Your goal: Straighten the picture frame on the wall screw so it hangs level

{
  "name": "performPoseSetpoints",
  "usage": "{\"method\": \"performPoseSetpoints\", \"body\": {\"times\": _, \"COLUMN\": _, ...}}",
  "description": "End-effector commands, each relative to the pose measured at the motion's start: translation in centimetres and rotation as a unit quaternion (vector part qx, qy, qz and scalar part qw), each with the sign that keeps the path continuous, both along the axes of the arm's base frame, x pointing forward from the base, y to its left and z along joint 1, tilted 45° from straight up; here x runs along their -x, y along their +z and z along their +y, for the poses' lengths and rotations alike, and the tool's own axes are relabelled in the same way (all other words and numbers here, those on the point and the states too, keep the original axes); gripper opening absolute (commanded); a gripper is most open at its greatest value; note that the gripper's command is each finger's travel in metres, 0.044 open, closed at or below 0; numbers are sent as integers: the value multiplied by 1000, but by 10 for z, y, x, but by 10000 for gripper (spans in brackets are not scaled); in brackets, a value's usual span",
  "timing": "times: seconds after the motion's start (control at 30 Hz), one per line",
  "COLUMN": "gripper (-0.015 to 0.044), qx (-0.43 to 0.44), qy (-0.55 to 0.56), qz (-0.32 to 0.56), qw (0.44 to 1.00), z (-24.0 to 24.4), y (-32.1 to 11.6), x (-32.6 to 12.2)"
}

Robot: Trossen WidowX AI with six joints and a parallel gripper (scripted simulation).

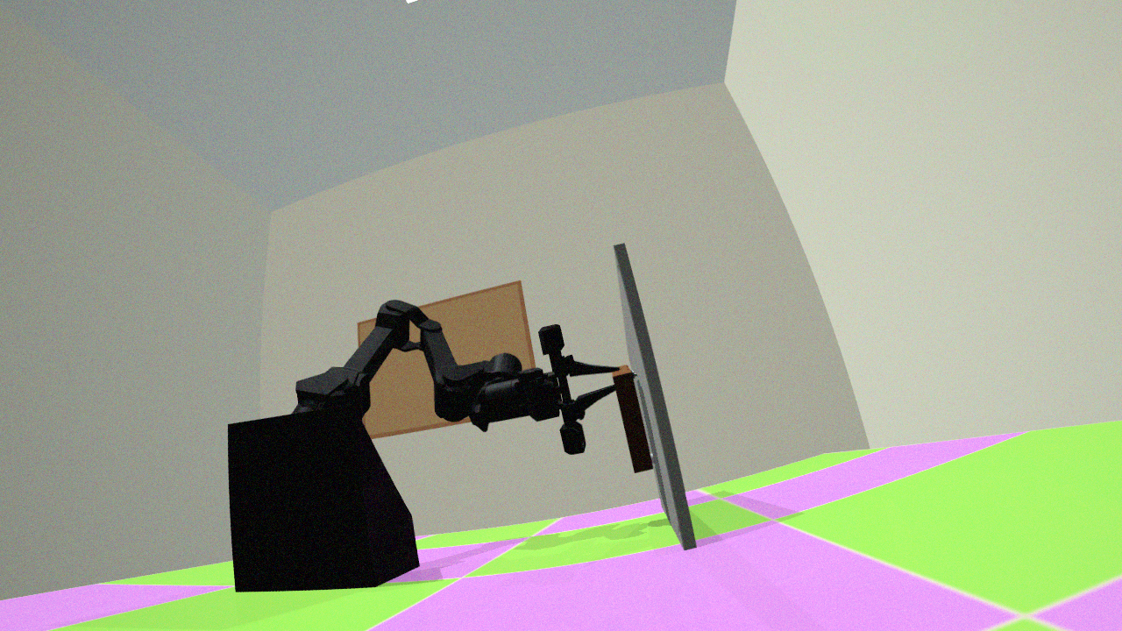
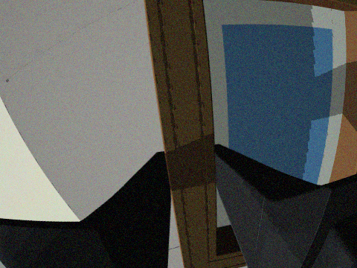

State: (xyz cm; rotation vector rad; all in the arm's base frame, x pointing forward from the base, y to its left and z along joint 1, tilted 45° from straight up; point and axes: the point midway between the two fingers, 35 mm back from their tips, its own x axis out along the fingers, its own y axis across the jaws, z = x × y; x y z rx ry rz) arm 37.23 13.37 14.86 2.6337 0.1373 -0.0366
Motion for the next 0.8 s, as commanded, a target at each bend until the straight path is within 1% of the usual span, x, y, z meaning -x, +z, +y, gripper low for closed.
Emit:
{"method": "performPoseSetpoints", "body": {"times": 0.0, "gripper": 0, "qx": 2, "qy": -4, "qz": -1, "qw": 1000, "z": -3, "y": 2, "x": 0}}
{"method": "performPoseSetpoints", "body": {"times": 0.77, "gripper": 0, "qx": 2, "qy": -4, "qz": -1, "qw": 1000, "z": -8, "y": 4, "x": -1}}
